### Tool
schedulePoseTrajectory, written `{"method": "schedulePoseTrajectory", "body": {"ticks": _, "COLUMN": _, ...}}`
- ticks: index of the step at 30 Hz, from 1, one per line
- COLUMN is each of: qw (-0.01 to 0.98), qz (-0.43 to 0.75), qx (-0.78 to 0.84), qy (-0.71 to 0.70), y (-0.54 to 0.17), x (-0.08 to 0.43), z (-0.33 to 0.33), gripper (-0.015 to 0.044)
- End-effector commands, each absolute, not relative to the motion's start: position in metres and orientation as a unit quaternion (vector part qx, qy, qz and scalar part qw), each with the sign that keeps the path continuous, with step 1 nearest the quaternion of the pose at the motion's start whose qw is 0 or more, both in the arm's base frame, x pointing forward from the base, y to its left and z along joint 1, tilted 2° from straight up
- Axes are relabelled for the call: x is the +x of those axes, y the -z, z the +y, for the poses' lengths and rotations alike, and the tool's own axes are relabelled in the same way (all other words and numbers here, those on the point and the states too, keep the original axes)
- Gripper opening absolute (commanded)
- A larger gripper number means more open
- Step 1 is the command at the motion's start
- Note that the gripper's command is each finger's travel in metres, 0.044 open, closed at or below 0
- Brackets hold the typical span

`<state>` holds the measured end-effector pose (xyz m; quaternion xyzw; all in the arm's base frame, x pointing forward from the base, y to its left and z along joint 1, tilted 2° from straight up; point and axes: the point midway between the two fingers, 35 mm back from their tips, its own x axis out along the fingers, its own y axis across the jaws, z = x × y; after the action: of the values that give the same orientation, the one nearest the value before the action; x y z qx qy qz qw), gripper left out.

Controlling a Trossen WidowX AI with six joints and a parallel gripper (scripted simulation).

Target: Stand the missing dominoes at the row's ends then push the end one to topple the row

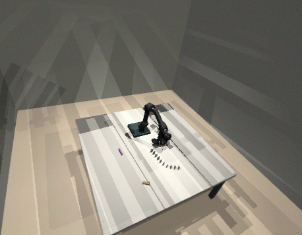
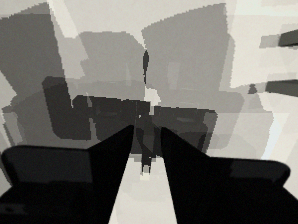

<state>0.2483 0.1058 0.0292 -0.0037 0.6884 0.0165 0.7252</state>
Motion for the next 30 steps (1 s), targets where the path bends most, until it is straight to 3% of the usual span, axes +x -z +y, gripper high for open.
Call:
{"method": "schedulePoseTrajectory", "body": {"ticks": 1, "qw": 0.725, "qz": 0.688, "qx": -0.004, "qy": -0.014, "y": -0.028, "x": 0.249, "z": 0.105, "gripper": 0.0024}}
{"method": "schedulePoseTrajectory", "body": {"ticks": 11, "qw": 0.725, "qz": 0.688, "qx": -0.004, "qy": -0.014, "y": -0.03, "x": 0.248, "z": 0.105, "gripper": 0.0024}}
{"method": "schedulePoseTrajectory", "body": {"ticks": 24, "qw": 0.725, "qz": 0.688, "qx": -0.004, "qy": -0.014, "y": -0.169, "x": 0.235, "z": 0.103, "gripper": 0.0024}}
{"method": "schedulePoseTrajectory", "body": {"ticks": 30, "qw": 0.725, "qz": 0.688, "qx": -0.004, "qy": -0.014, "y": -0.183, "x": 0.234, "z": 0.102, "gripper": 0.0024}}
